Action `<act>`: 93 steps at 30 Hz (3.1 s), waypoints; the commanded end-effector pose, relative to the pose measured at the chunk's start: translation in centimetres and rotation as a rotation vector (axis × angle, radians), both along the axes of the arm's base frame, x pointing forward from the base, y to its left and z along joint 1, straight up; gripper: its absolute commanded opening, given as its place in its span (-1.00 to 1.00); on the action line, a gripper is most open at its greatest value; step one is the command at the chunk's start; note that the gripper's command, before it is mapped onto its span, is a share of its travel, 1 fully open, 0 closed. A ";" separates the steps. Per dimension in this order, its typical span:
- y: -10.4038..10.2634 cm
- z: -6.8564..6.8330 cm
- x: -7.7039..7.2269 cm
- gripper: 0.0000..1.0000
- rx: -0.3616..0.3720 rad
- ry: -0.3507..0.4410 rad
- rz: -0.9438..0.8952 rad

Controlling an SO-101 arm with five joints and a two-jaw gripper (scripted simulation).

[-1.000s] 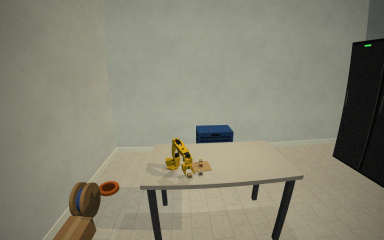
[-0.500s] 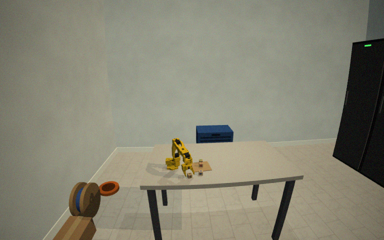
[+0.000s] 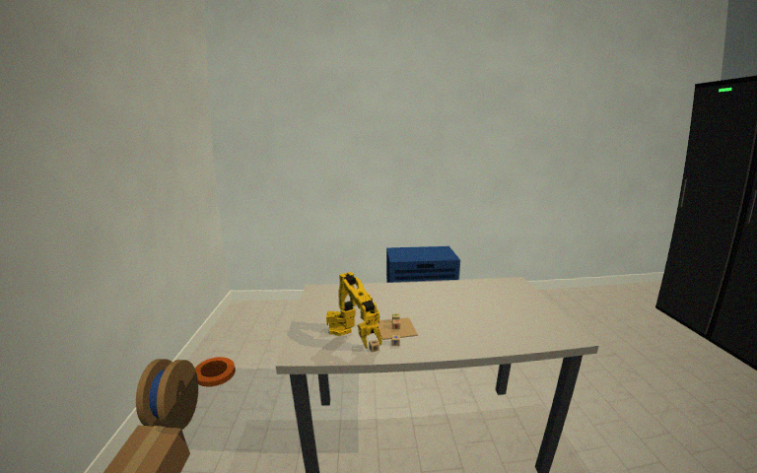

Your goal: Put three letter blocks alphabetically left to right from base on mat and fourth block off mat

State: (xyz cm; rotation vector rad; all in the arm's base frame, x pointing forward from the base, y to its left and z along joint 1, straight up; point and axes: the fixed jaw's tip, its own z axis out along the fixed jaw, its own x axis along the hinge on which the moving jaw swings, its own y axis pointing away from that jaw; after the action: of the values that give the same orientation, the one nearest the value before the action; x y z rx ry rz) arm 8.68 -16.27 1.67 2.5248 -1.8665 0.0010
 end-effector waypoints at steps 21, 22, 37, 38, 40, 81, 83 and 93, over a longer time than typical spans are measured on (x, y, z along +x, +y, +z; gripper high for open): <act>-1.0 1.5 1.7 -0.67 -0.084 -0.057 0.000; -1.0 1.5 1.7 -0.68 -0.084 -0.057 0.000; -1.0 1.5 1.7 -0.86 -0.084 -0.057 0.000; -1.0 1.5 1.7 -0.90 -0.084 -0.057 0.000; -1.0 1.5 1.7 -0.96 -0.084 -0.057 0.000; -0.6 6.5 1.1 -1.00 -0.085 -0.056 0.000; -0.6 6.5 1.1 -1.00 -0.085 -0.056 -0.001; 0.4 6.4 3.0 -1.00 -0.077 -0.067 -0.052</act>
State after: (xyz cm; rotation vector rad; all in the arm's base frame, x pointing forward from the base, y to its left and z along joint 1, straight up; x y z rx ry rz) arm 9.99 -15.44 6.24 2.4963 -1.9109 -0.0185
